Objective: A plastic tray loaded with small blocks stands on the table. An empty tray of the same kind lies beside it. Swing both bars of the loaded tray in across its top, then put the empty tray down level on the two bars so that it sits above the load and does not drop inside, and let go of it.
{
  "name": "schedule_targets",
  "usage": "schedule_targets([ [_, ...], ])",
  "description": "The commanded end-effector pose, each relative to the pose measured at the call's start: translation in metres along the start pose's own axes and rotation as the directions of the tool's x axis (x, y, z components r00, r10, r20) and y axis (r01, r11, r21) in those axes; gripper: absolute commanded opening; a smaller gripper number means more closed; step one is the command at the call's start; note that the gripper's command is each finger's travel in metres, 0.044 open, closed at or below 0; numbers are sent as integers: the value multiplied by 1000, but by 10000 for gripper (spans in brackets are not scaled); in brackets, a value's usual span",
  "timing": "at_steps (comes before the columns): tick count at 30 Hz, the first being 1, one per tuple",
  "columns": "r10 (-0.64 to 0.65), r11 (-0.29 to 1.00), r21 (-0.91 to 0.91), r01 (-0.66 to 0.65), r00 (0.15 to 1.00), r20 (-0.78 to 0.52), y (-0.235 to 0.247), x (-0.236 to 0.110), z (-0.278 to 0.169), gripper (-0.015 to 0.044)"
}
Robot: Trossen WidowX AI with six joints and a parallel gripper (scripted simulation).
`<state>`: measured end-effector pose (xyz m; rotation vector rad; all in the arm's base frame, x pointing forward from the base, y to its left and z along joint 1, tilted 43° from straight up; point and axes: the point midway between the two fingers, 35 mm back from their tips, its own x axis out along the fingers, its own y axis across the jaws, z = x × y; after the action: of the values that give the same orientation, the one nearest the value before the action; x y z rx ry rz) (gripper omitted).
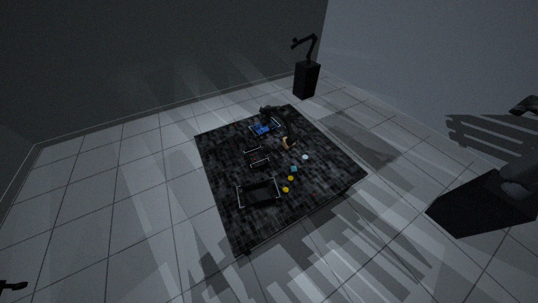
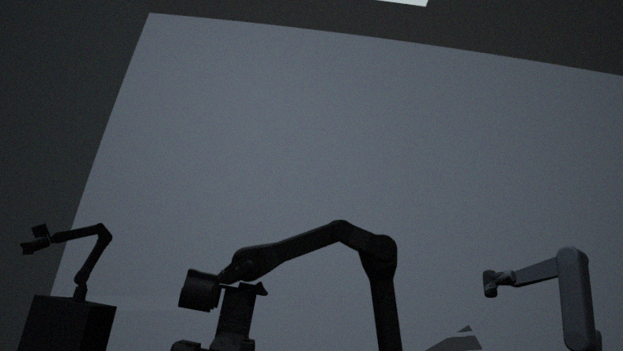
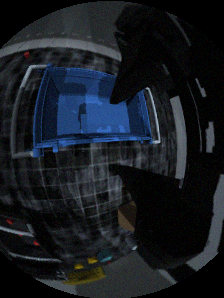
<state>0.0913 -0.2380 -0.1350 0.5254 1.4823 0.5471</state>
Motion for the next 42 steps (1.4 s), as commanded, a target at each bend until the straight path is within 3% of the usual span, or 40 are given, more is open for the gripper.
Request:
schedule_targets([
  [1,20,1000,-2,-20,1000,-6,3,24,-1,440],
  [10,20,1000,-2,-21,1000,-6,7,71,-2,440],
  [21,21,1000,-3,-21,1000,-6,7,75,-2,440],
  [36,21,1000,-3,-21,1000,-6,7,75,-2,220],
  [42,21,1000,-3,-21,1000,-6,7,75,-2,180],
])
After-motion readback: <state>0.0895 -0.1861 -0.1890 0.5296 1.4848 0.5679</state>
